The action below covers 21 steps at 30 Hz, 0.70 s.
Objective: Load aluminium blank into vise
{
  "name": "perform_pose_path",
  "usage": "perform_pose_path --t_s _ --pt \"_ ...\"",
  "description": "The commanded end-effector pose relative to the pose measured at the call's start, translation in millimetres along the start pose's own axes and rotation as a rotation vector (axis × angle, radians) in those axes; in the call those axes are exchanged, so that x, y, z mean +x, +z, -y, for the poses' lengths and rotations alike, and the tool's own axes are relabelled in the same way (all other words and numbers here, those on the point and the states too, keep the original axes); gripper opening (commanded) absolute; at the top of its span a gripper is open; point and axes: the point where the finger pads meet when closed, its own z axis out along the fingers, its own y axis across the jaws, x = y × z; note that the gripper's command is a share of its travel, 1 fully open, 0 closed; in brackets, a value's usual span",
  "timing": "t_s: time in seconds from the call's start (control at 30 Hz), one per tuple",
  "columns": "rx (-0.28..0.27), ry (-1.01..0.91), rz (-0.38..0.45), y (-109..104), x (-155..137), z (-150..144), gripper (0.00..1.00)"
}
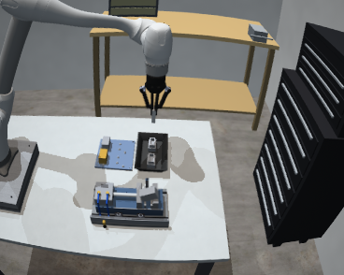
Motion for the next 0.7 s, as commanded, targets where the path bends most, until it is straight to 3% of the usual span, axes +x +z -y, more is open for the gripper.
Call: perform_pose_path --t_s 0.0,0.4,0.47,0.57,0.67 --pt "0.000 -0.001 0.000 0 42 -1 0.00" --pt "0.001 -0.001 0.000 0 171 -19 0.00" --pt "0.001 -0.001 0.000 0 171 -19 0.00" --pt "0.001 -0.001 -0.001 0 206 -28 0.00" --pt "0.001 -0.001 -0.001 0 207 -28 0.00"
